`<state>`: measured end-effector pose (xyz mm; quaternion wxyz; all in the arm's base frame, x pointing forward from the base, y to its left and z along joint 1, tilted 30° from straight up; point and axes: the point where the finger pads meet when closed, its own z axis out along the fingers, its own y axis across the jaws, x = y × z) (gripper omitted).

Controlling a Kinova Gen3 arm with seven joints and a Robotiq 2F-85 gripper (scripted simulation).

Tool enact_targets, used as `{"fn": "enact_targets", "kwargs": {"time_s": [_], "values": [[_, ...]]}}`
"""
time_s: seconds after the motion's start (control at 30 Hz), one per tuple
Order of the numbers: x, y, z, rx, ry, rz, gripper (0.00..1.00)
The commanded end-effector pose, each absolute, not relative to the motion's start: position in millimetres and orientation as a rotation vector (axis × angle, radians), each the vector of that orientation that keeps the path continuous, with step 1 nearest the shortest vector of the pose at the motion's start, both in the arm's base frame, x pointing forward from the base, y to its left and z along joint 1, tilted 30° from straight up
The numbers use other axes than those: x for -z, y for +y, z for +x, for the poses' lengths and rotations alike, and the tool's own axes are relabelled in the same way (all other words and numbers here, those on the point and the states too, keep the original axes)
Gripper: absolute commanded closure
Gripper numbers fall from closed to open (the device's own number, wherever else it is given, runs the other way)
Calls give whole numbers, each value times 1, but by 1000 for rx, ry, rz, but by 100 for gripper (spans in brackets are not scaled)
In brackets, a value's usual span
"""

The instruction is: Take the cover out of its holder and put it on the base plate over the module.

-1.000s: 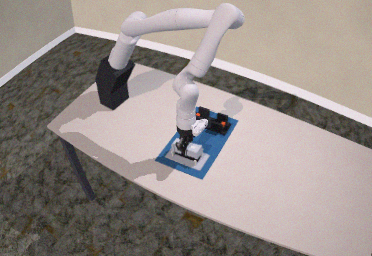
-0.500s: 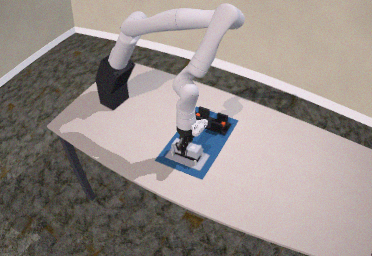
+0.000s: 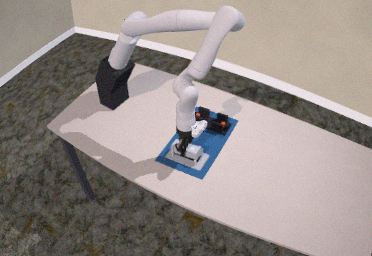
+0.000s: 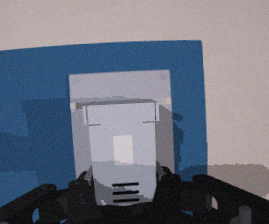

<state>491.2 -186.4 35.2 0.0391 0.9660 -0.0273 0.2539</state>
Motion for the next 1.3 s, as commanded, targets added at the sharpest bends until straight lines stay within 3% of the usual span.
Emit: {"fn": "enact_targets", "kwargs": {"time_s": [0.0, 1.27], "values": [[-37, -187, 493, -785, -80, 2960, 100], [-39, -186, 494, -790, -76, 2960, 100]]}}
